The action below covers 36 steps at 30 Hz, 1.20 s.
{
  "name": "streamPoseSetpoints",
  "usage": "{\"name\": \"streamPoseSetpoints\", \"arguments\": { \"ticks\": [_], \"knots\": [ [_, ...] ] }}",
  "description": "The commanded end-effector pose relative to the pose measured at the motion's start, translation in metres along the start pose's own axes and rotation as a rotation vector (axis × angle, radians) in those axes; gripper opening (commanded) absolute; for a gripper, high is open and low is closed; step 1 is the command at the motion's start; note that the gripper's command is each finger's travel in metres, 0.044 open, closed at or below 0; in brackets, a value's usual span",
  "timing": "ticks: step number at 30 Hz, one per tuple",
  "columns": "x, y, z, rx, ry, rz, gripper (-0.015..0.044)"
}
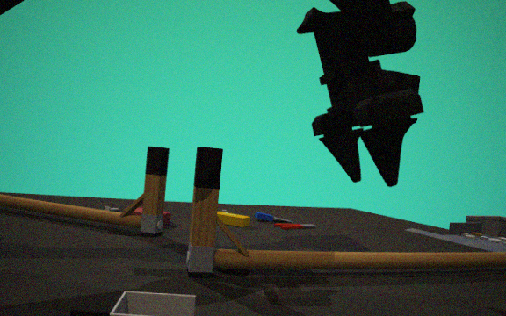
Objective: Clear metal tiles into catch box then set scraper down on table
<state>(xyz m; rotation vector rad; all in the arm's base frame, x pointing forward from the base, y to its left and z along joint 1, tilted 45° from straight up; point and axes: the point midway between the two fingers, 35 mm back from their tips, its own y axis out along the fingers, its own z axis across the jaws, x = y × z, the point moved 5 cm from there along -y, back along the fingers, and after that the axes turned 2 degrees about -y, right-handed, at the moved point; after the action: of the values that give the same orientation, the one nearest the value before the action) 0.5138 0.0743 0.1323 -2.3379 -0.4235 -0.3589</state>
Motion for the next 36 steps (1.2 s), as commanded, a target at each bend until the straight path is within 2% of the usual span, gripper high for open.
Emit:
{"name": "streamPoseSetpoints", "arguments": {
  "ticks": [1,6,11,36],
  "knots": [
    [-0.001,0.022,-0.003,-0.001,0.024,0.052,0.044],
    [-0.005,0.044,-0.007,-0.006,0.045,0.103,0.044],
    [-0.006,0.049,-0.008,-0.007,0.051,0.117,0.044],
    [-0.027,-0.011,0.004,-0.004,0.002,0.034,0.044]
  ]
}}
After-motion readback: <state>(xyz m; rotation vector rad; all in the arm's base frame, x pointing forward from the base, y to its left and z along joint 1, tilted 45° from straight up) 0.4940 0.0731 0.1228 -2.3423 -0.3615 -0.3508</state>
